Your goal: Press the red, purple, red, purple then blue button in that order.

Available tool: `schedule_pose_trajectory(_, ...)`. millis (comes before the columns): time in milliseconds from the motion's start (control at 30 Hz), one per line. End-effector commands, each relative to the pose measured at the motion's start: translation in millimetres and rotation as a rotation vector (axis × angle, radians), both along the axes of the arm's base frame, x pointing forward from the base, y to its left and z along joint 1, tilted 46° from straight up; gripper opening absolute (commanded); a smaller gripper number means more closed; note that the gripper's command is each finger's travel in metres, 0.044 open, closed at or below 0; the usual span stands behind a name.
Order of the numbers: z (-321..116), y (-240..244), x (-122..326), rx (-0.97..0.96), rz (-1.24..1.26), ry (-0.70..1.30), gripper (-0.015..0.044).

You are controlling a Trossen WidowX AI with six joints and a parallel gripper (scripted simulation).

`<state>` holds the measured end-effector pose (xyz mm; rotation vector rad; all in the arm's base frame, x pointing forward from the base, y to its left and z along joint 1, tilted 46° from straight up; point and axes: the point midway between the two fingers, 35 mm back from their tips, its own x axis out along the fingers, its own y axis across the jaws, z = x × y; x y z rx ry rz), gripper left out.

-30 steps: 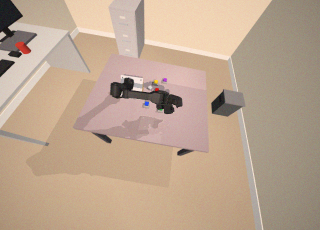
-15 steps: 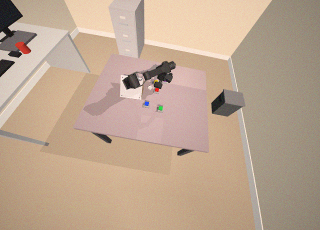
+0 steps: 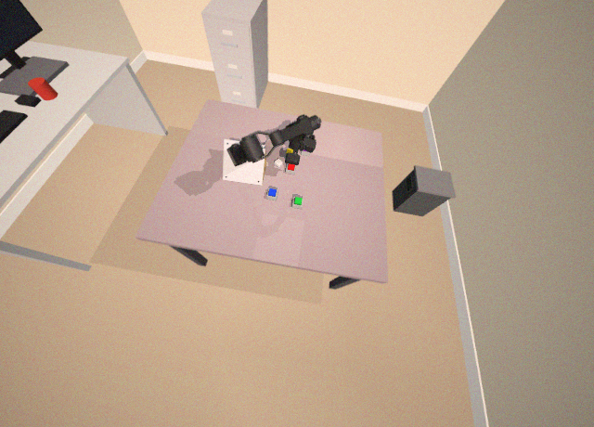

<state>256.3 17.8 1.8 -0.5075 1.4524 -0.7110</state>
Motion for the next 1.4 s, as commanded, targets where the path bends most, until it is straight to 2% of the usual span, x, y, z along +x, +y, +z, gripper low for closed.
schedule_pose_trajectory(0, -21, -26, -8, -0.015, -0.007, 0.022, 0.0216)
schedule_pose_trajectory(233, -21, -26, -8, -0.015, -0.007, 0.022, 0.0032)
schedule_pose_trajectory(267, -21, -26, -8, -0.015, -0.007, 0.022, 0.002)
schedule_pose_trajectory(1367, -44, -51, -10, -0.017, -0.007, 0.022, 0.002)
